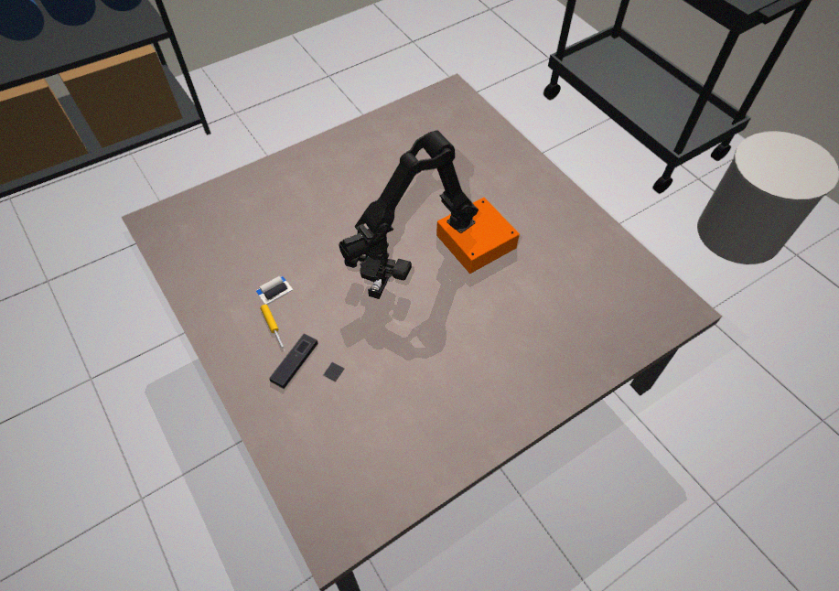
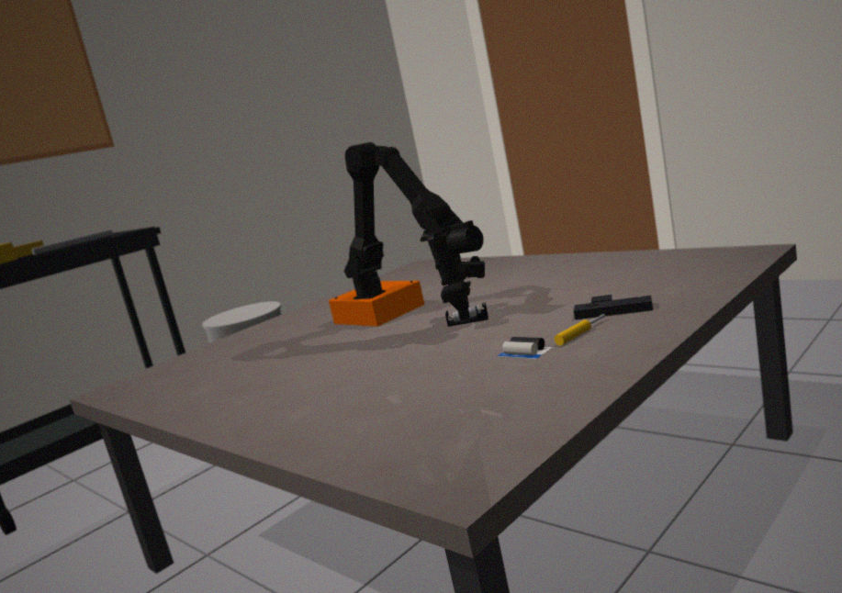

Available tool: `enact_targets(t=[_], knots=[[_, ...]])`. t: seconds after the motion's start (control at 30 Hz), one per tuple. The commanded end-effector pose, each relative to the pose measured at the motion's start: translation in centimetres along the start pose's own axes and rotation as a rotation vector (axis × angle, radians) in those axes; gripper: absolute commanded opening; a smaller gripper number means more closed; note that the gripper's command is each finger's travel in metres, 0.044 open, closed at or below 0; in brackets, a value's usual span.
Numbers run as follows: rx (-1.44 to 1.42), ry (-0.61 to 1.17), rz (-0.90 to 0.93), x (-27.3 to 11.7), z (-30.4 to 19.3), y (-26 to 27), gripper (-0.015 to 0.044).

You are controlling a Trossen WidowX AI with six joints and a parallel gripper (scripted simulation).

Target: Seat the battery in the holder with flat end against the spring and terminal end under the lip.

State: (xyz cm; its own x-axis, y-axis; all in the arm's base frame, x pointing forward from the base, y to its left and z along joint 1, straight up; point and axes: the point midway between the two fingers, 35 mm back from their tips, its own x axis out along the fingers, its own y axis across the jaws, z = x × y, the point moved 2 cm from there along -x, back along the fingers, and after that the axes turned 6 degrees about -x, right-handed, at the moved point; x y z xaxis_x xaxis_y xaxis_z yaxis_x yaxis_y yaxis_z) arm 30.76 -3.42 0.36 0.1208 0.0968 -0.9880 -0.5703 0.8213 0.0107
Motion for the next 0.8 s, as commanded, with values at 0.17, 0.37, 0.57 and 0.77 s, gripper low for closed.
enact_targets(t=[0.17, 0.37, 0.57, 0.77], knots=[[0.006, 0.085, 0.011, 0.2, -0.2, 0.1, 0.0077], [0.003, 0.114, 0.011, 0.2, 0.0, 0.1, 0.0077], [0.003, 0.116, 0.011, 0.2, 0.3, 0.1, 0.0077], [0.003, 0.117, 0.011, 0.3, 0.9, 0.0, 0.0077]])
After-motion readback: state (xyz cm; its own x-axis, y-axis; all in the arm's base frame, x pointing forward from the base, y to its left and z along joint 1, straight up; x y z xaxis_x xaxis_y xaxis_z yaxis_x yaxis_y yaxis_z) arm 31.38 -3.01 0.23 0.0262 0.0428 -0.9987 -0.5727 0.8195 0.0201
